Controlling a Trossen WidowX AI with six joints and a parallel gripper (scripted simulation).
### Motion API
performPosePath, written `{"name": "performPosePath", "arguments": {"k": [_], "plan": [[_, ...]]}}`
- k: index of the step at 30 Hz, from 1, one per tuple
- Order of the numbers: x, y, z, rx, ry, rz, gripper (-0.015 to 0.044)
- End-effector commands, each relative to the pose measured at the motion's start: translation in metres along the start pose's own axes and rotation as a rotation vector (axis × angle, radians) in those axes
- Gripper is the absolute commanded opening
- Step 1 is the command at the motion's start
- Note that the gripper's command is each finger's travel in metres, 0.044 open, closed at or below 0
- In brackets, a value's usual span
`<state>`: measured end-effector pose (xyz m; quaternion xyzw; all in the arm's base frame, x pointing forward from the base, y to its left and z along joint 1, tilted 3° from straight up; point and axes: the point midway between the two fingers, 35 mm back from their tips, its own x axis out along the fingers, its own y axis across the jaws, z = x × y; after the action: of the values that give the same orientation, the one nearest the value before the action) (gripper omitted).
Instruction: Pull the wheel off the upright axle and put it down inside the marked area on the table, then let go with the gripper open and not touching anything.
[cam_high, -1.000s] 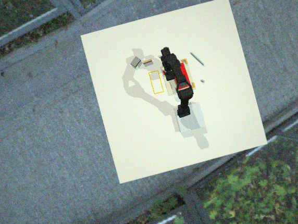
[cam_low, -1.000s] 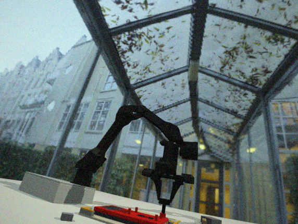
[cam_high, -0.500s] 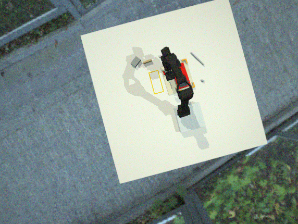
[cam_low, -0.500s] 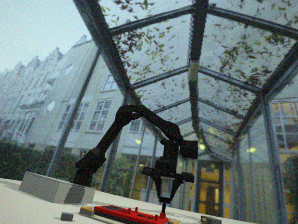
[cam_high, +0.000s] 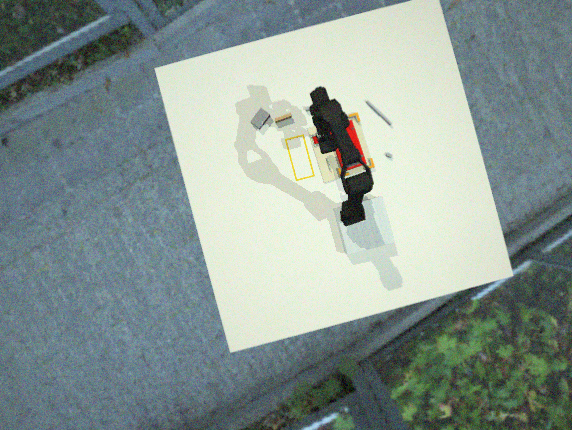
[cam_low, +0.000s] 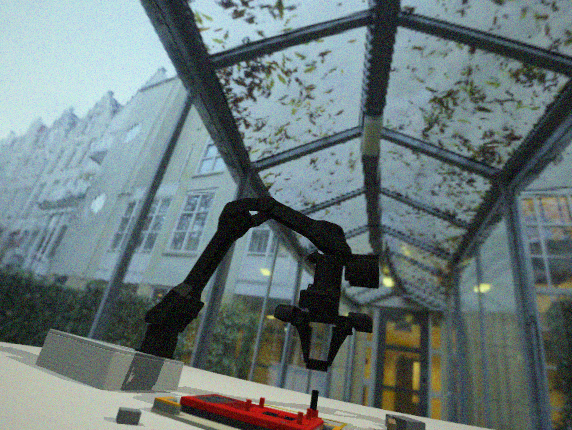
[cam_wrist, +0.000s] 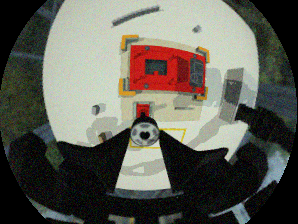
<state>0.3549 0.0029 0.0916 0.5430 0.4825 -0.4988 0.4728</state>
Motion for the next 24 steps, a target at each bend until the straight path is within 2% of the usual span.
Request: {"name": "performPosePath", "arguments": {"k": [1,20,24], "plan": [[0.001,-0.003,-0.007,0.001,0.0,-0.004,0.0],[-0.006,-0.047,-0.091,-0.003,0.008,0.001,0.0],[-0.006,-0.051,-0.096,-0.003,0.009,0.001,0.0]]}}
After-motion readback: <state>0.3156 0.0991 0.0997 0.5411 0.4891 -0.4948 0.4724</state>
